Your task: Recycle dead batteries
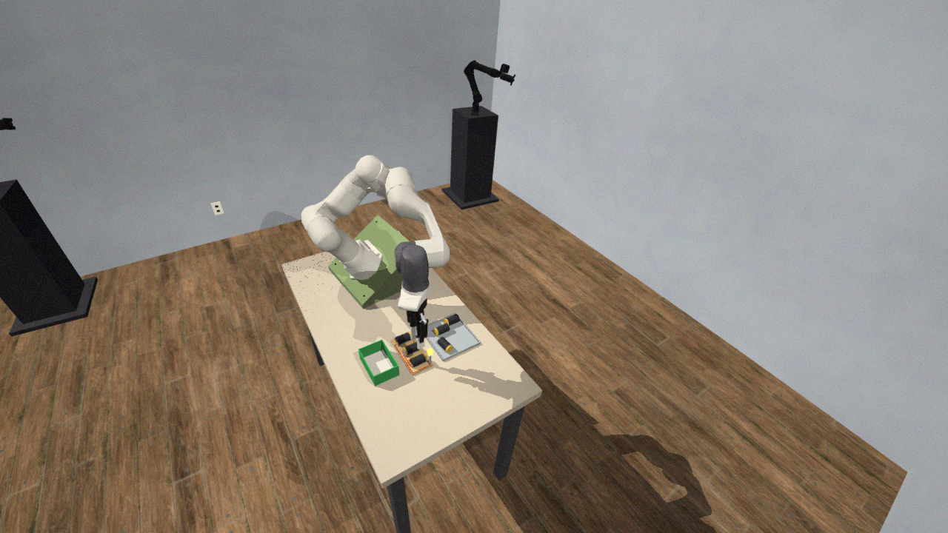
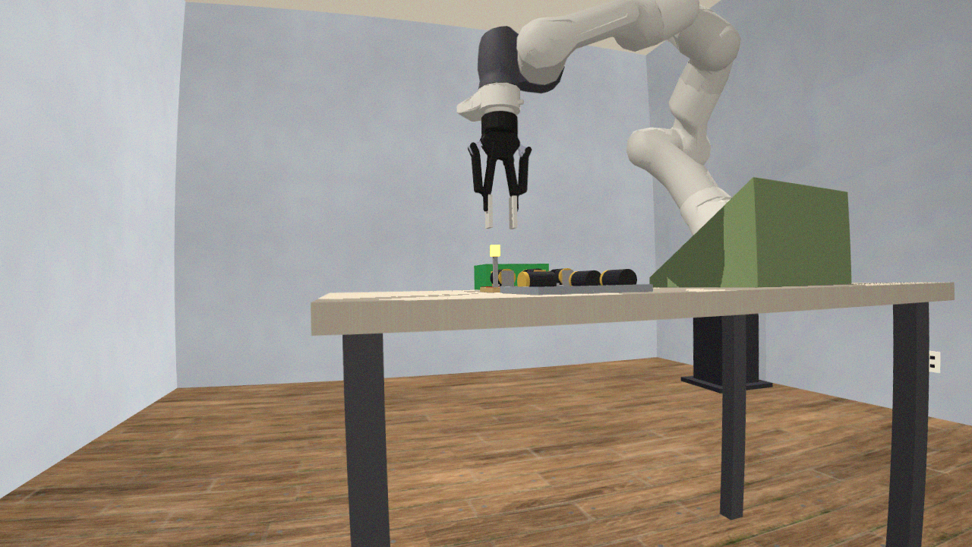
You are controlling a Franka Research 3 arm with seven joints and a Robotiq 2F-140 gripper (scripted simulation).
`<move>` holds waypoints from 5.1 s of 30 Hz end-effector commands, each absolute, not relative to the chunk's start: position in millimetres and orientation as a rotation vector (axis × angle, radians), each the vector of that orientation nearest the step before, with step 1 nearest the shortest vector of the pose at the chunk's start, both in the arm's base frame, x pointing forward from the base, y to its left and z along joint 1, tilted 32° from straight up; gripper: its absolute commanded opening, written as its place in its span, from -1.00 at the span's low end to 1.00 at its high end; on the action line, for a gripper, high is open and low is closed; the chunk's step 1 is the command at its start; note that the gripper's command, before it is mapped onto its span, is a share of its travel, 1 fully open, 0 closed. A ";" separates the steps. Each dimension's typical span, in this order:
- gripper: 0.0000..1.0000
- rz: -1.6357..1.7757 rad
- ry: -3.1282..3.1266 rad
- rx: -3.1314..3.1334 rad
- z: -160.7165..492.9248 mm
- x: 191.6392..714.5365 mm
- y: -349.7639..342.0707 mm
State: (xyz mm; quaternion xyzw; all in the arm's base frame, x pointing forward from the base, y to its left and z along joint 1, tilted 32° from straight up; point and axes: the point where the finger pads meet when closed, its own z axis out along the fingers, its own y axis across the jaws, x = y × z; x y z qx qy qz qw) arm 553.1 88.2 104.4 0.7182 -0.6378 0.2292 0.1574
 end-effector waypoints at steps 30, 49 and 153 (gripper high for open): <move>-0.41 0.654 -1.831 2.048 50.5 560.4 55.6; -0.41 0.654 -1.831 2.048 50.4 560.6 55.8; -0.41 0.654 -1.831 2.048 20.3 566.2 38.7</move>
